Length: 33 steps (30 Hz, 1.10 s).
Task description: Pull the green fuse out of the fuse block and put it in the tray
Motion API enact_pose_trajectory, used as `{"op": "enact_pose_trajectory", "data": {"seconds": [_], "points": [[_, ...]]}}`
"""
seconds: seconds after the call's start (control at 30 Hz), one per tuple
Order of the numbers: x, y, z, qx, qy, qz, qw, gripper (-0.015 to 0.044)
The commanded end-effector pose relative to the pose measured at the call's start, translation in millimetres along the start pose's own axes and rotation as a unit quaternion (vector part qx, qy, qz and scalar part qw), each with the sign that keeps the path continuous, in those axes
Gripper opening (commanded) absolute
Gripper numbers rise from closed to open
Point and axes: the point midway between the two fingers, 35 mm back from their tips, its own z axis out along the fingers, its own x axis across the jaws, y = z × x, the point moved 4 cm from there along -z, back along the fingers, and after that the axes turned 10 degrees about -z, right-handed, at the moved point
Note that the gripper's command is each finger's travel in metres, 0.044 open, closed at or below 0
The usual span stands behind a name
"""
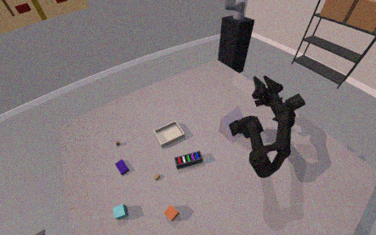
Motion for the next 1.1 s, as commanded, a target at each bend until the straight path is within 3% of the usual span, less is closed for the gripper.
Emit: {"op": "enact_pose_trajectory", "data": {"seconds": [0.0,0.17,0.37,0.6,0.7,0.9,1.07], "points": [[-0.8,-0.5,0.9,-0.001,-0.004,-0.007,1.000,0.0374],[-24.2,-12.7,23.8,-0.006,-0.115,-0.186,0.976,0.0242],[-66.2,-26.3,51.3,0.033,-0.265,-0.408,0.873,0.0085],[-118.5,-35.0,71.2,0.116,-0.394,-0.577,0.706,0.0074],[-145.9,-35.6,76.2,0.176,-0.439,-0.650,0.594,0.0074],[-210.6,-29.5,75.6,0.334,-0.497,-0.739,0.308,0.0074],[-248.0,-21.8,67.5,0.431,-0.500,-0.739,0.134,0.0074]]}}
